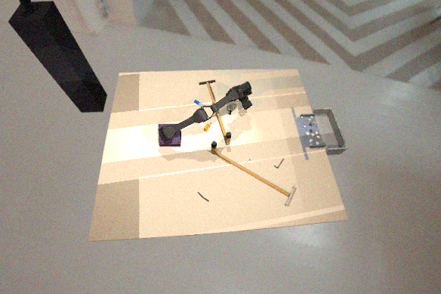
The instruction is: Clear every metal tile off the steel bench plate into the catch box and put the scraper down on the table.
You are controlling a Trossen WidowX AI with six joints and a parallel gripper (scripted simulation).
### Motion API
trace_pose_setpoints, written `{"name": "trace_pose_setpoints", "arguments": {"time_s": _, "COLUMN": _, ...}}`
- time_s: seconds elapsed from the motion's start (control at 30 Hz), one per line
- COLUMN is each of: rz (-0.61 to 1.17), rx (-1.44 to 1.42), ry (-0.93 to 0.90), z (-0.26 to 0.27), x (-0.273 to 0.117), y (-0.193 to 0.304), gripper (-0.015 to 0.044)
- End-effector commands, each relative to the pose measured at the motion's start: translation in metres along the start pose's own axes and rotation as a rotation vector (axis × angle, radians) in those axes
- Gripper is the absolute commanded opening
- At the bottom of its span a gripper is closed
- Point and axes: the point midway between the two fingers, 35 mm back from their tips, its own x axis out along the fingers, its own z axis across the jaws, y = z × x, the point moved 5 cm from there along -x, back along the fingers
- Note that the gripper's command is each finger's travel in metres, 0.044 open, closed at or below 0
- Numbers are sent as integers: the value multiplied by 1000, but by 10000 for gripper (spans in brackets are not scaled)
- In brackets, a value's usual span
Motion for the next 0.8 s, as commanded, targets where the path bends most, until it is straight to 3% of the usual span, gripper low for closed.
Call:
{"name": "trace_pose_setpoints", "arguments": {"time_s": 0.0, "rz": 8, "rx": -7, "ry": -5, "z": 2, "x": 11, "y": 8, "gripper": 0}}
{"name": "trace_pose_setpoints", "arguments": {"time_s": 0.77, "rz": 13, "rx": -10, "ry": -3, "z": 1, "x": 59, "y": 45, "gripper": 0}}
